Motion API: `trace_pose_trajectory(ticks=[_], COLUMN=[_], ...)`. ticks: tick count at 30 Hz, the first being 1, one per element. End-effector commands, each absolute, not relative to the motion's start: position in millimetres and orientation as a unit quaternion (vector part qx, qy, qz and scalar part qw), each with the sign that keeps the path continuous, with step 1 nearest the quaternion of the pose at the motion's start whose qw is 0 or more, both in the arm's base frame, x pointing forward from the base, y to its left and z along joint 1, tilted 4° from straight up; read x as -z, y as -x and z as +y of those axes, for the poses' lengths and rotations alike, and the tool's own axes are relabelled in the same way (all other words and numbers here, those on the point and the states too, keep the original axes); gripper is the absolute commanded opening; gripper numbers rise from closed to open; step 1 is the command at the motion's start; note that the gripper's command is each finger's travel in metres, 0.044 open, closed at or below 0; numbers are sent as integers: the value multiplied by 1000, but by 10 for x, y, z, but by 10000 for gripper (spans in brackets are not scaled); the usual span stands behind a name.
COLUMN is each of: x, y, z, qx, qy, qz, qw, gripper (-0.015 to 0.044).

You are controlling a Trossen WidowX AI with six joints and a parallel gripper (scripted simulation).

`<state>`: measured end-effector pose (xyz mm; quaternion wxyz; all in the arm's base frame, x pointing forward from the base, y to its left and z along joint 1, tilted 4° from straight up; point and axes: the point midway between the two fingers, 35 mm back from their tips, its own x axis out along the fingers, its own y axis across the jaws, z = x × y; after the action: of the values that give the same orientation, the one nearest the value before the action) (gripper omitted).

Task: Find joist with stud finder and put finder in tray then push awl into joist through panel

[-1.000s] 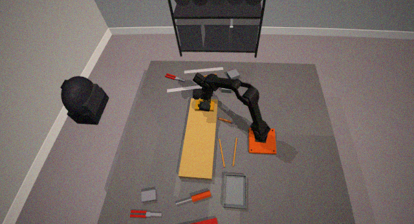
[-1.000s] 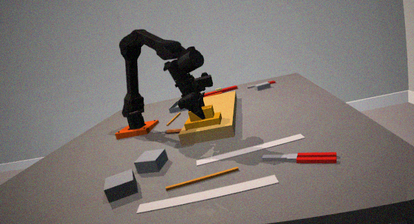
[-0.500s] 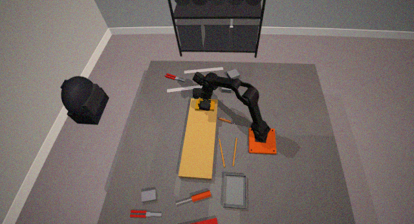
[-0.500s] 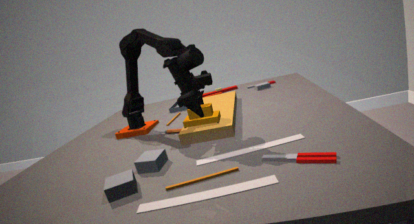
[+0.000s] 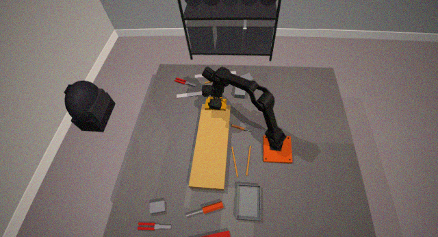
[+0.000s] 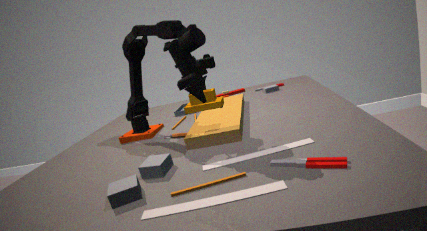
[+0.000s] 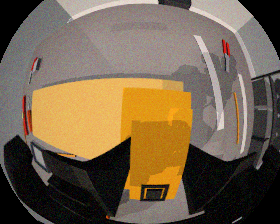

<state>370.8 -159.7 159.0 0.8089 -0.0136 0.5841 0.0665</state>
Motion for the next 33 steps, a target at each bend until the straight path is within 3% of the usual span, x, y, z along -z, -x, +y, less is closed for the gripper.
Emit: trace_pose_trajectory(ticks=[1,10,33], x=[-1848,-1876,-1873], y=[-3687,-3715,-3858], z=[-1607,-1499,26], qx=[-67,-77,-217], qy=[19,27,140], qz=[577,577,558], qw=[814,813,789], gripper=[0,0,0])
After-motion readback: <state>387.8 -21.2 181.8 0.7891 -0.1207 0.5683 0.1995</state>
